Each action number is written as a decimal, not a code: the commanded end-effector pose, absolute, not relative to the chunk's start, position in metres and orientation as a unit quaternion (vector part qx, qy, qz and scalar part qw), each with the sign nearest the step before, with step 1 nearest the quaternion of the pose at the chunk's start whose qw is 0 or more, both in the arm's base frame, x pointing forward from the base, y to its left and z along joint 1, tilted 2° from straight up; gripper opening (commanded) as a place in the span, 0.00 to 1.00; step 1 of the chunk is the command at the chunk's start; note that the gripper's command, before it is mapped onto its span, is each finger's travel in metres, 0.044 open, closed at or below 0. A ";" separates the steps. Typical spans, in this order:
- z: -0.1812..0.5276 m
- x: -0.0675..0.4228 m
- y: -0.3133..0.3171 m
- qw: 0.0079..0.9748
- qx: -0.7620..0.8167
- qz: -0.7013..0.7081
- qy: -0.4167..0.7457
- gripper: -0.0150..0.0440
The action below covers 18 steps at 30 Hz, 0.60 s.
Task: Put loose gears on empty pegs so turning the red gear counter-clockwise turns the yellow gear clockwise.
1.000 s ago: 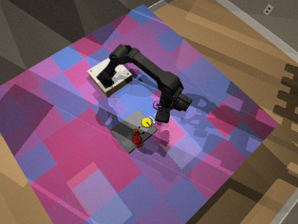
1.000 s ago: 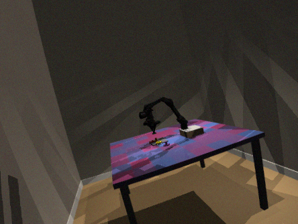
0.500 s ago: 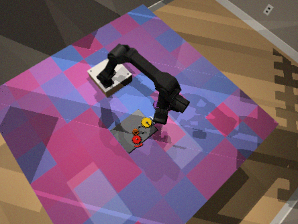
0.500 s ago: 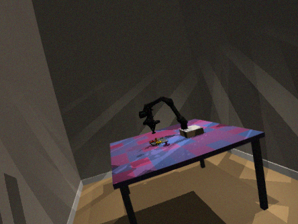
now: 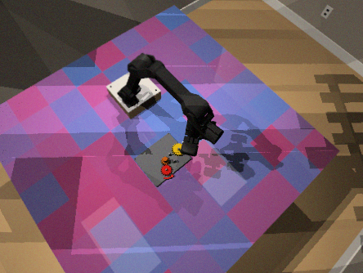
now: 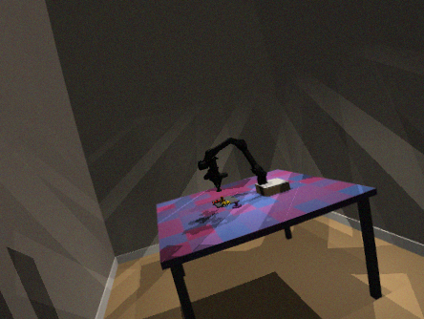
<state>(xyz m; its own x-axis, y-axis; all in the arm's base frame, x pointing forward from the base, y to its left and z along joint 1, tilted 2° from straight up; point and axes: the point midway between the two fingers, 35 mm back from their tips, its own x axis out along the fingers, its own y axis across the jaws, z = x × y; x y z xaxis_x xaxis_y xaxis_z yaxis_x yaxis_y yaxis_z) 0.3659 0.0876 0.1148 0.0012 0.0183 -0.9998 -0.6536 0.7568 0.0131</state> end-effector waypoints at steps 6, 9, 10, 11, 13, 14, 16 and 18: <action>0.103 0.362 0.073 0.663 -0.242 0.252 0.662 0.25; 0.100 0.360 0.068 0.663 -0.242 0.252 0.662 0.25; 0.099 0.360 0.066 0.663 -0.242 0.252 0.662 0.25; 0.098 0.359 0.065 0.663 -0.242 0.252 0.662 0.25; 0.095 0.358 0.061 0.663 -0.242 0.252 0.662 0.25; 0.094 0.358 0.060 0.663 -0.242 0.252 0.662 0.25; 0.092 0.357 0.057 0.663 -0.242 0.252 0.662 0.25; 0.090 0.356 0.054 0.663 -0.242 0.252 0.662 0.25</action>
